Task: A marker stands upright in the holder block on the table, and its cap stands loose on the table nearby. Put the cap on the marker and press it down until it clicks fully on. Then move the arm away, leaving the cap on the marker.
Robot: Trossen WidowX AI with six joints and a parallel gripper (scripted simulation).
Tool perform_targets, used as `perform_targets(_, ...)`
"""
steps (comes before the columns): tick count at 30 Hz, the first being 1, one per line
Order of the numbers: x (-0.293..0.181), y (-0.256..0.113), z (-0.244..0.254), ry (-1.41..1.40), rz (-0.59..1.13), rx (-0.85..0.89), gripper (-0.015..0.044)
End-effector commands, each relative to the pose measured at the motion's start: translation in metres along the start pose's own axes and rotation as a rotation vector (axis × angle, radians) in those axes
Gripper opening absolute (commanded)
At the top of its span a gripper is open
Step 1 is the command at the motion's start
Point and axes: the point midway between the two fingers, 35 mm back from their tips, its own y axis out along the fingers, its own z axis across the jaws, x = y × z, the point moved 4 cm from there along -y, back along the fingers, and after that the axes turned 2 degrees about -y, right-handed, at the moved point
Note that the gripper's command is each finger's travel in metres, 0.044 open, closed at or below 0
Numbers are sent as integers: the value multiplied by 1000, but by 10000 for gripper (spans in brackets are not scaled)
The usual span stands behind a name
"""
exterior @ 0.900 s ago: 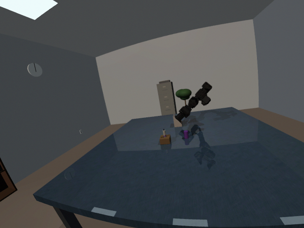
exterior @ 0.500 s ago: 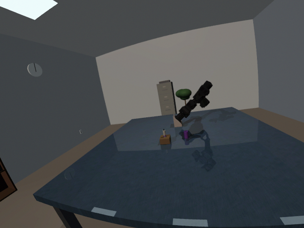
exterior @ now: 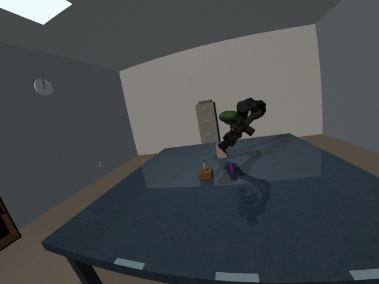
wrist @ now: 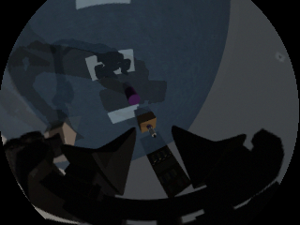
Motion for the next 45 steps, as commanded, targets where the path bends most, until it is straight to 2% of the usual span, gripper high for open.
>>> perform_targets(1,-8,14,-4,111,-96,162,249)
perform_targets(10,-26,42,-15,431,-336,485,249)
perform_targets(15,-26,44,-15,438,-340,491,249)
perform_targets(19,-13,69,-3,438,-341,490,249)
perform_targets(45,5,104,12,438,-341,489,249)
